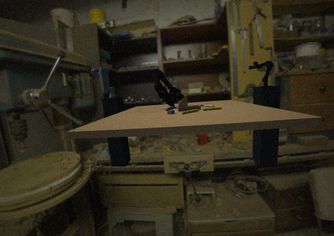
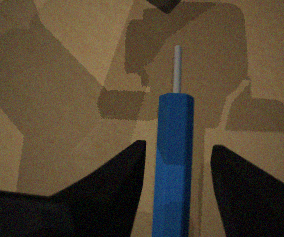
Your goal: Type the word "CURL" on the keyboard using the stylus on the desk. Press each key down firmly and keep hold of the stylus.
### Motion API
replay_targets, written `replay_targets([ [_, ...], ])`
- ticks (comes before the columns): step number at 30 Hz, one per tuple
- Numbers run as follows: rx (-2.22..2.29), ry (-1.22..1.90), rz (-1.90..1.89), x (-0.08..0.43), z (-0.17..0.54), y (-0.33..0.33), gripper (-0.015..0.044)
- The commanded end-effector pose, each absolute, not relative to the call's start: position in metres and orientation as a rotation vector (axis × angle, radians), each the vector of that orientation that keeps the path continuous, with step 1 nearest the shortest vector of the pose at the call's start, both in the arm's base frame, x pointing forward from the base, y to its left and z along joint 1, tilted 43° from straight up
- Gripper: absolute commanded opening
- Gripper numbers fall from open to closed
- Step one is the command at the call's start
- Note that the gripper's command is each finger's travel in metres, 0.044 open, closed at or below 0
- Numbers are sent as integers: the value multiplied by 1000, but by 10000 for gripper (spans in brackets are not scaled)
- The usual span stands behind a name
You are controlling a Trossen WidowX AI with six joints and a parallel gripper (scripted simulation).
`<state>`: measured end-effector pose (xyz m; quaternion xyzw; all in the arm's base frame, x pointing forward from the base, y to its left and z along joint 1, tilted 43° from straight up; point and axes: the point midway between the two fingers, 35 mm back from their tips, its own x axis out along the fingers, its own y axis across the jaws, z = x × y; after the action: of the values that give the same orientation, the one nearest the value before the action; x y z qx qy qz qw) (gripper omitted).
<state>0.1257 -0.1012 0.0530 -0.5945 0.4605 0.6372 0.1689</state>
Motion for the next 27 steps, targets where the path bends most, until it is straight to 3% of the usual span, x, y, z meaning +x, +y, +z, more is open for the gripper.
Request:
replay_targets([
  [1, -1691, 1313, 1821, 125, 50, -104, 150],
  [13, -1691, 1313, 1821, 125, 46, -108, 150],
  [18, -1688, 1310, 1813, 126, 46, -107, 19],
  [27, -1688, 1310, 1813, 126, 46, -107, 0],
])
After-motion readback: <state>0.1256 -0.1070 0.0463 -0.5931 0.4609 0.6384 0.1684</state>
